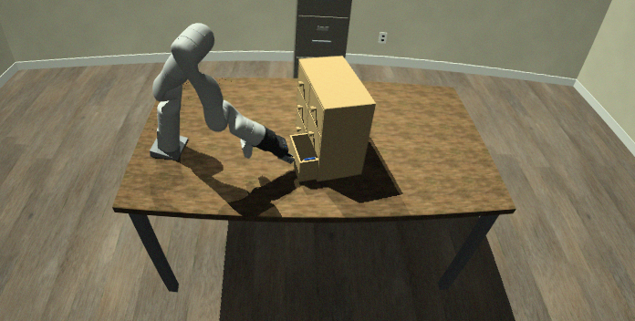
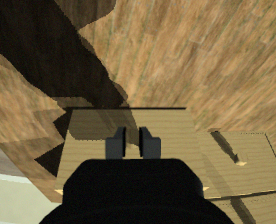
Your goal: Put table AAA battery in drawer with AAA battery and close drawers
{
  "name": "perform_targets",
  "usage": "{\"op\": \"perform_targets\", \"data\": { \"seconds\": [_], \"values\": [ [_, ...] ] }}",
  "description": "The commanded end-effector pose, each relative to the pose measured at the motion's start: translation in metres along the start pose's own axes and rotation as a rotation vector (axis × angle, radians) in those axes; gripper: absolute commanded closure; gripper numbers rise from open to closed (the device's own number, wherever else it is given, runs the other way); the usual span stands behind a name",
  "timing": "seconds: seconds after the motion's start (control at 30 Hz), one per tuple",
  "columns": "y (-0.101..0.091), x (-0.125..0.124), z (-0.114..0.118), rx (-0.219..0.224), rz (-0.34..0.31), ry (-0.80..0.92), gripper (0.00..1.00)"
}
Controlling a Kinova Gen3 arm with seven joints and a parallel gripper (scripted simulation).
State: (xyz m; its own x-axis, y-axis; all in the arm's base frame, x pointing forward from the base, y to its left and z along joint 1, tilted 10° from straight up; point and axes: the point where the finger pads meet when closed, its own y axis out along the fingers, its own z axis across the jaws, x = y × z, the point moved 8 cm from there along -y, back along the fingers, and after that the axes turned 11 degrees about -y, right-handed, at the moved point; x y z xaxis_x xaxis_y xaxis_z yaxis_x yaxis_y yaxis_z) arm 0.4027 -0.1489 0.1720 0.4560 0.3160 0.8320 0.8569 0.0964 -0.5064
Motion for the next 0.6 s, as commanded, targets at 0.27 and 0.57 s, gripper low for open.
{"op": "perform_targets", "data": {
  "seconds": [0.27,0.57],
  "values": [
    [0.0024,0.0028,-0.0006,-0.001,-0.003,-0.002,0.63],
    [0.0052,0.0051,-0.001,-0.001,-0.003,-0.002,0.63]
  ]
}}
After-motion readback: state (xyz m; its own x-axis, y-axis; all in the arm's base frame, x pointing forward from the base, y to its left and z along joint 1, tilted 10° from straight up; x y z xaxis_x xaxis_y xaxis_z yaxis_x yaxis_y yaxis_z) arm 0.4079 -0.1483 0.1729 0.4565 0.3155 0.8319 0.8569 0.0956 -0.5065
